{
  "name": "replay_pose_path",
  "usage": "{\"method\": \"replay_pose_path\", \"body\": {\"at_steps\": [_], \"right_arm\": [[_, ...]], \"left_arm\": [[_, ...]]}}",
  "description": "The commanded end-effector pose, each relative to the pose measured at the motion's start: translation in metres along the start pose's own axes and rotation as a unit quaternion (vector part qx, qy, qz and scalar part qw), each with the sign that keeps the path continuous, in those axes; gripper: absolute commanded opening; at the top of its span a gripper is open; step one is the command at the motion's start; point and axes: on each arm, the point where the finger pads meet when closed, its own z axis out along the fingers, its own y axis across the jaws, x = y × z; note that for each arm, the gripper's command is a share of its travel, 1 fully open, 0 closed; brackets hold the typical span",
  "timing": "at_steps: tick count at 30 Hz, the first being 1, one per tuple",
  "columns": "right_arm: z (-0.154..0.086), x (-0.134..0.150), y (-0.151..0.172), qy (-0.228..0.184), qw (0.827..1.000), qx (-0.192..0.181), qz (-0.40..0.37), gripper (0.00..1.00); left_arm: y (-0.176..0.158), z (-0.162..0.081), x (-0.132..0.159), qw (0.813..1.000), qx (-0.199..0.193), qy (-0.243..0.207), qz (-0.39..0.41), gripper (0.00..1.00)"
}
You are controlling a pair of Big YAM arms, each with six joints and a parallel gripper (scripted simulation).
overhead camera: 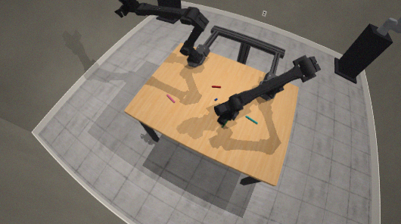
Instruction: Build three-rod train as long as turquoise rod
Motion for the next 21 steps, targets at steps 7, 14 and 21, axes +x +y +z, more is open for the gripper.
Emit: {"method": "replay_pose_path", "body": {"at_steps": [7, 14, 21], "right_arm": [[0.003, -0.046, -0.010, -0.044, 0.999, 0.012, 0.006, 1.00], [0.003, -0.046, -0.010, -0.044, 0.999, 0.012, 0.006, 1.00], [0.003, -0.046, -0.010, -0.044, 0.999, 0.012, 0.006, 1.00]], "left_arm": [[0.002, 0.014, 0.000, 1.000, -0.002, 0.006, 0.001, 0.23], [0.002, 0.019, 0.000, 1.000, -0.002, 0.006, 0.001, 0.23], [0.002, 0.029, 0.000, 1.000, -0.002, 0.006, 0.001, 0.23]]}}
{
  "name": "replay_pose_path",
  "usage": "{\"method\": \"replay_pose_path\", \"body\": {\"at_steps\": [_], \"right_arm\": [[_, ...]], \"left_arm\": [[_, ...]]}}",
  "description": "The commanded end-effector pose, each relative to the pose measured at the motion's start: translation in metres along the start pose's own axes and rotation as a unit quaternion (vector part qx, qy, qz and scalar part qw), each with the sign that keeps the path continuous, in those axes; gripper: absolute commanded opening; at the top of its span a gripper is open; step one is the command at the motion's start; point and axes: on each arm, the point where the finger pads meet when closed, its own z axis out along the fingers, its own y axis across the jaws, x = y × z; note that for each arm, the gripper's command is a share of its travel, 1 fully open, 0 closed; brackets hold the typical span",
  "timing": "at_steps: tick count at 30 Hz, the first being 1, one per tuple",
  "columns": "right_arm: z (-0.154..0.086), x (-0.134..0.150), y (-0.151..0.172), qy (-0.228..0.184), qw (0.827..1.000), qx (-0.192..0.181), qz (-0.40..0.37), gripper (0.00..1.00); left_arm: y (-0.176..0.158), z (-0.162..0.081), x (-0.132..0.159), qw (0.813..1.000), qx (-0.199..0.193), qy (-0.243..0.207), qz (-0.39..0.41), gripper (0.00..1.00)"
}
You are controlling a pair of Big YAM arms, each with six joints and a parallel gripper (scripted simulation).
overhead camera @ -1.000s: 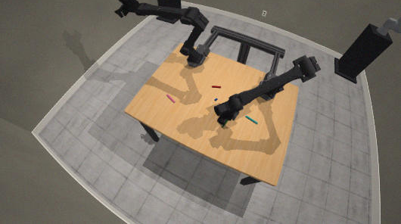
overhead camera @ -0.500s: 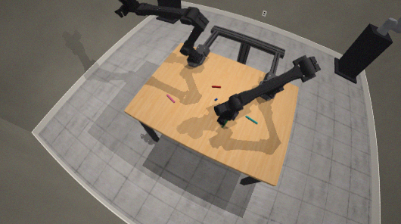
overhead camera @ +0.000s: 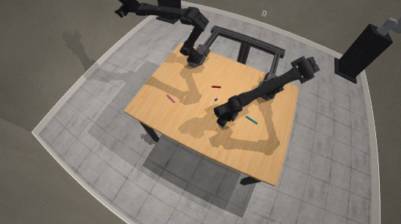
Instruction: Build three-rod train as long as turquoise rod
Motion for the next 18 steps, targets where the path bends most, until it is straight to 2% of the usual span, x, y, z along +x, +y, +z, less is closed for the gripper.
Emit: {"method": "replay_pose_path", "body": {"at_steps": [1, 18], "right_arm": [[0.003, -0.046, -0.010, -0.044, 0.999, 0.012, 0.006, 1.00], [0.003, -0.046, -0.010, -0.044, 0.999, 0.012, 0.006, 1.00]], "left_arm": [[0.004, 0.016, 0.001, 1.000, -0.004, 0.008, 0.001, 0.23], [0.003, 0.038, 0.001, 1.000, -0.004, 0.008, 0.001, 0.23]]}}
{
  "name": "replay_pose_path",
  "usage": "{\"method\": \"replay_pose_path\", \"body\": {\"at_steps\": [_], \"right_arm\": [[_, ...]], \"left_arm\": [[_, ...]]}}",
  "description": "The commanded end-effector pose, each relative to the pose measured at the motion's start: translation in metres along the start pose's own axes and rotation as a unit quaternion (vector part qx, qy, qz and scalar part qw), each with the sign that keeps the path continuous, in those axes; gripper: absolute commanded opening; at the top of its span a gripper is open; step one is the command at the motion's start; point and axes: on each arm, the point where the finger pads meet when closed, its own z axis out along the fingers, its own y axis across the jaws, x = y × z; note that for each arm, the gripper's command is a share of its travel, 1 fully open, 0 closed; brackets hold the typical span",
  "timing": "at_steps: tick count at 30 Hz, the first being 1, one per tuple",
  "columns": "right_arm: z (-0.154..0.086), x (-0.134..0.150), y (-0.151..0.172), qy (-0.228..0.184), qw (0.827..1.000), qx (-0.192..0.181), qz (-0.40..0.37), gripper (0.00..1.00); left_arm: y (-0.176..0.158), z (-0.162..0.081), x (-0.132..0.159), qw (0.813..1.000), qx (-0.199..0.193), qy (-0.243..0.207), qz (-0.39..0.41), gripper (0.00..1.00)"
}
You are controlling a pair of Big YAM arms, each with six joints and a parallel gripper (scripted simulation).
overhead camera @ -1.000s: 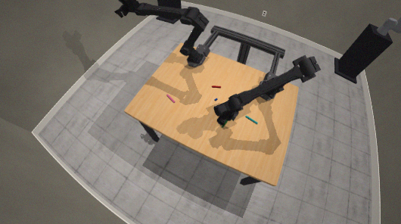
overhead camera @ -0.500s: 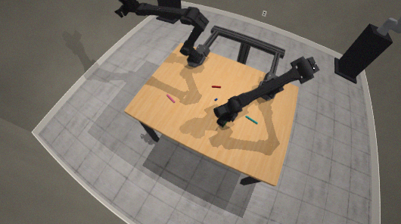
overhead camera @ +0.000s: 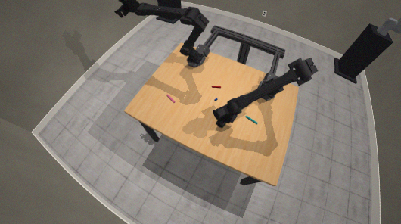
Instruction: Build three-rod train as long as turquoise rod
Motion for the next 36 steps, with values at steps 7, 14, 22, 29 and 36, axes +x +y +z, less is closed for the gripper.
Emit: {"method": "replay_pose_path", "body": {"at_steps": [7, 14, 22, 29, 36], "right_arm": [[0.0033, -0.0464, -0.0100, -0.044, 0.999, 0.012, 0.006, 1.00], [0.0033, -0.0464, -0.0100, -0.044, 0.999, 0.012, 0.006, 1.00], [0.0033, -0.0464, -0.0100, -0.044, 0.999, 0.012, 0.006, 1.00], [0.0033, -0.0464, -0.0100, -0.044, 0.999, 0.012, 0.006, 1.00], [0.0033, -0.0464, -0.0100, -0.044, 0.999, 0.012, 0.006, 1.00]], "left_arm": [[0.0040, 0.0190, 0.0020, 1.000, -0.004, 0.008, 0.001, 0.23], [0.0040, 0.0215, 0.0020, 1.000, -0.004, 0.008, 0.000, 0.23], [0.0042, 0.0219, 0.0025, 1.000, -0.004, 0.009, 0.000, 0.23], [0.0042, 0.0219, 0.0025, 1.000, -0.004, 0.009, 0.000, 0.23], [0.0042, 0.0219, 0.0025, 1.000, -0.004, 0.009, 0.000, 0.23]]}}
